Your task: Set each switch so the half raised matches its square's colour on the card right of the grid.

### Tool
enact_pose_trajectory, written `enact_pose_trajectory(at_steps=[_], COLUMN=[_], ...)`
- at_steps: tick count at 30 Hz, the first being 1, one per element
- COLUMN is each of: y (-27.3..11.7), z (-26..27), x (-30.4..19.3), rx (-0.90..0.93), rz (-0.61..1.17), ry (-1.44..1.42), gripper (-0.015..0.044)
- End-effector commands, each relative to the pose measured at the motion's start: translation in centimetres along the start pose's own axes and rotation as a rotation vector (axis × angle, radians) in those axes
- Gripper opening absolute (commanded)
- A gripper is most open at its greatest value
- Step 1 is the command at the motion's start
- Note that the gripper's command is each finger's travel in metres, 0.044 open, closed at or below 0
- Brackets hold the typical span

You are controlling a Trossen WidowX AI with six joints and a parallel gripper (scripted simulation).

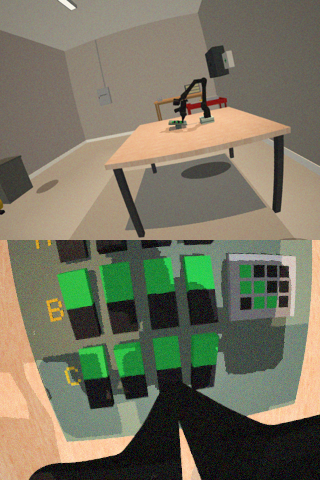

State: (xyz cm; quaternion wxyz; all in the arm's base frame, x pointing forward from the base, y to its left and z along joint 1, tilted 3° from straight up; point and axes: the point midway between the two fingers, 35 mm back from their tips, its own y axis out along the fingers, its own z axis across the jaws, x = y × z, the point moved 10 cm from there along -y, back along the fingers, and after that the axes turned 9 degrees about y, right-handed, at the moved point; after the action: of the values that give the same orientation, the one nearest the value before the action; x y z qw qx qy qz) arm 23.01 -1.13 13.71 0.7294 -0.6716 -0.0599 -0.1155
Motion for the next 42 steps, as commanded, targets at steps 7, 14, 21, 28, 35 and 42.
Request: enact_pose_trajectory(at_steps=[7, 14, 21, 28, 35, 42], y=[0.05, 0.15, 0.24, 0.33, 0.43, 0.52], z=[0.02, 0.02, 0.02, 0.02, 0.02, 0.02], x=[0.02, 0.01, 0.01, 0.01, 0.0, 0.0], rx=[0.002, 0.002, 0.002, 0.002, 0.002, 0.002], rz=[-0.002, -0.002, -0.002, -0.002, -0.002, -0.002], ry=[0.004, 0.004, 0.004, 0.004, 0.004, 0.004], gripper=[0.0, 0.0, 0.0, 0.0, 0.0, 0.0])
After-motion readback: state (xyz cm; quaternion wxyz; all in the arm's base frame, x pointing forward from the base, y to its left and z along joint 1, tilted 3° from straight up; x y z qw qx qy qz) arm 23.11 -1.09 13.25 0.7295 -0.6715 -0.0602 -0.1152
